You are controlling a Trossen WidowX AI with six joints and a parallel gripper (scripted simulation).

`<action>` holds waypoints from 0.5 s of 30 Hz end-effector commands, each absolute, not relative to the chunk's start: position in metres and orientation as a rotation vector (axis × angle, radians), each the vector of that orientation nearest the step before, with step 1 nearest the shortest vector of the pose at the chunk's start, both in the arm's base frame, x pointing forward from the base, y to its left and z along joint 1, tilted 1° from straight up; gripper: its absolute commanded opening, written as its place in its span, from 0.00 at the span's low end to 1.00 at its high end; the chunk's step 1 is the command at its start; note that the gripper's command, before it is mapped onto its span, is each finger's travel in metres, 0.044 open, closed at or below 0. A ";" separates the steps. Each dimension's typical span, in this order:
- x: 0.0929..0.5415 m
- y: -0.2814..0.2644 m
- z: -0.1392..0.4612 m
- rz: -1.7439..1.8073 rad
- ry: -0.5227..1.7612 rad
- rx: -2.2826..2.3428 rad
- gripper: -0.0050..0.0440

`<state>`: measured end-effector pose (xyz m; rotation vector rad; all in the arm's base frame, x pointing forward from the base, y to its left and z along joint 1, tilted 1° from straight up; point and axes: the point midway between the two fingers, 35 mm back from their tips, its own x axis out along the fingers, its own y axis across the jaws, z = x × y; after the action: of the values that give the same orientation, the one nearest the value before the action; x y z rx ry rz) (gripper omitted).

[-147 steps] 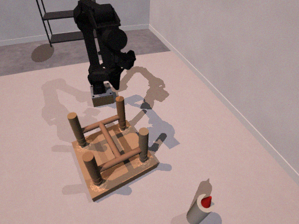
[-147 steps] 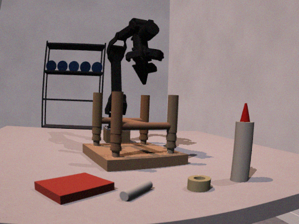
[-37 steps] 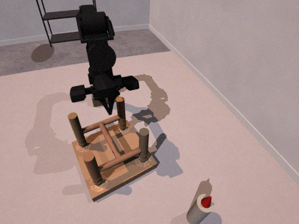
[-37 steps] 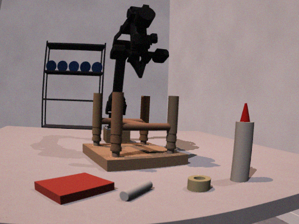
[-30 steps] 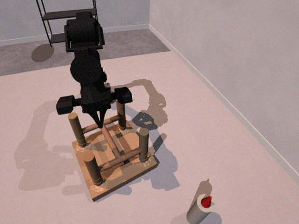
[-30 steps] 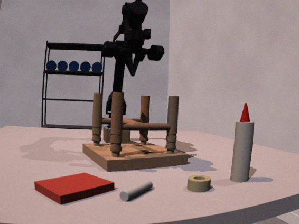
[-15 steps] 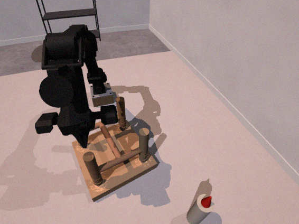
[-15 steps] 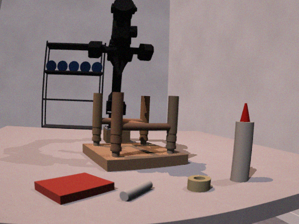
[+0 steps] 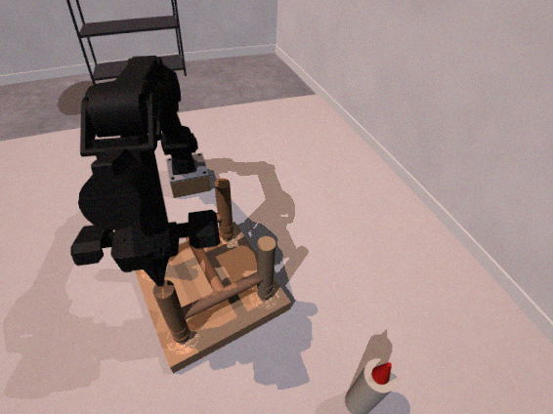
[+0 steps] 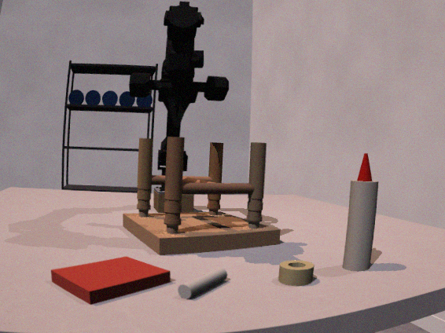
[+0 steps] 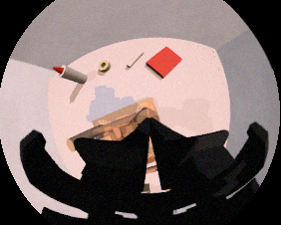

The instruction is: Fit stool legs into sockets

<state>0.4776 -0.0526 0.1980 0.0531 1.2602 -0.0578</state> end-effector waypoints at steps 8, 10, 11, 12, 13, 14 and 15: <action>0.477 -0.052 0.183 -0.083 1.300 0.077 0.10; 0.477 -0.052 0.182 -0.083 1.300 0.077 0.10; 0.477 -0.052 0.182 -0.083 1.300 0.077 0.10; 0.477 -0.052 0.181 -0.083 1.300 0.077 0.10; 0.477 -0.052 0.180 -0.083 1.300 0.077 0.10; 0.477 -0.052 0.180 -0.083 1.300 0.077 0.10; 0.477 -0.052 0.179 -0.083 1.300 0.077 0.10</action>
<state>0.4777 -0.0516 0.1837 0.0757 1.2920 -0.0769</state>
